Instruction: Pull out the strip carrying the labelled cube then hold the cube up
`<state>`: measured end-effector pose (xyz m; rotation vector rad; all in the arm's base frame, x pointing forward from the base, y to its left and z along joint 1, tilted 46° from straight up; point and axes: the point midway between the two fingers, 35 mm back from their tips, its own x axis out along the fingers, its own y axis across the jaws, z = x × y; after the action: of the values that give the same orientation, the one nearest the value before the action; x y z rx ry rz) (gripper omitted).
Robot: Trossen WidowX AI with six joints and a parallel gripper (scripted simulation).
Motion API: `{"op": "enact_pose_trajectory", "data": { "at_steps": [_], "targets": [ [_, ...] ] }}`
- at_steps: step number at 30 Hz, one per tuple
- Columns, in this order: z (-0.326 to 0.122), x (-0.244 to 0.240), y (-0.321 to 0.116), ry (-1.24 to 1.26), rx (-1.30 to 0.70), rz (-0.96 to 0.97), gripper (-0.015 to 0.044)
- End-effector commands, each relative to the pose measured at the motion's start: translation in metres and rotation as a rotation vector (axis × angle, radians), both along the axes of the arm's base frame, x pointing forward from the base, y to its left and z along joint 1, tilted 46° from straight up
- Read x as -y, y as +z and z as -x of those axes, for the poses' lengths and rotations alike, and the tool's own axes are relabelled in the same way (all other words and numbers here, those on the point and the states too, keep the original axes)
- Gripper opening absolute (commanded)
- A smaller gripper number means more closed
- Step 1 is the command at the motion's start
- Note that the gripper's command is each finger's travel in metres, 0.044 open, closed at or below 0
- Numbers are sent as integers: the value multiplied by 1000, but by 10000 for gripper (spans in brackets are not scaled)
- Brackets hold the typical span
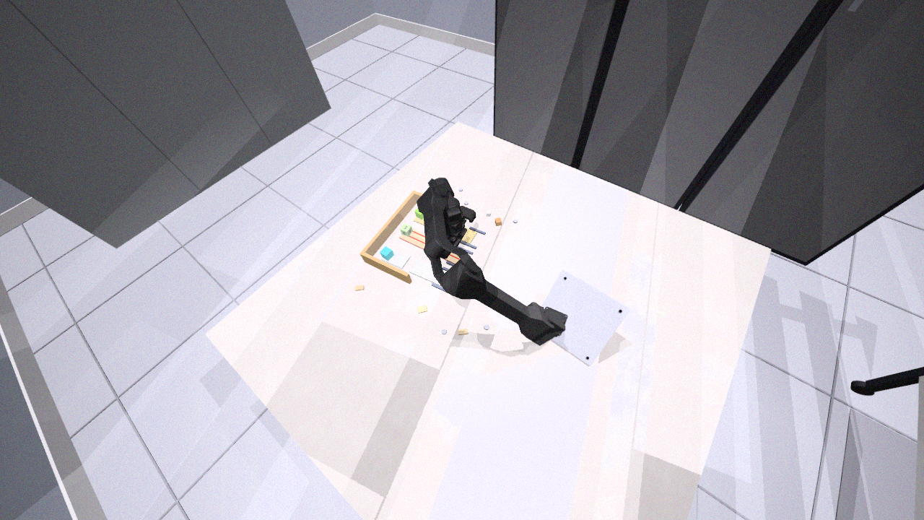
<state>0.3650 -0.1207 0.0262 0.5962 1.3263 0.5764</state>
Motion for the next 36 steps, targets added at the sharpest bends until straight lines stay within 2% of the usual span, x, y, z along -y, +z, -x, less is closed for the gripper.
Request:
{"op": "enact_pose_trajectory", "data": {
  "at_steps": [1,36],
  "targets": [
    [-1,-6,-6,-2,-5,-5,0],
    [-7,-38,-35,-1,-4,-9,0]
  ]
}}
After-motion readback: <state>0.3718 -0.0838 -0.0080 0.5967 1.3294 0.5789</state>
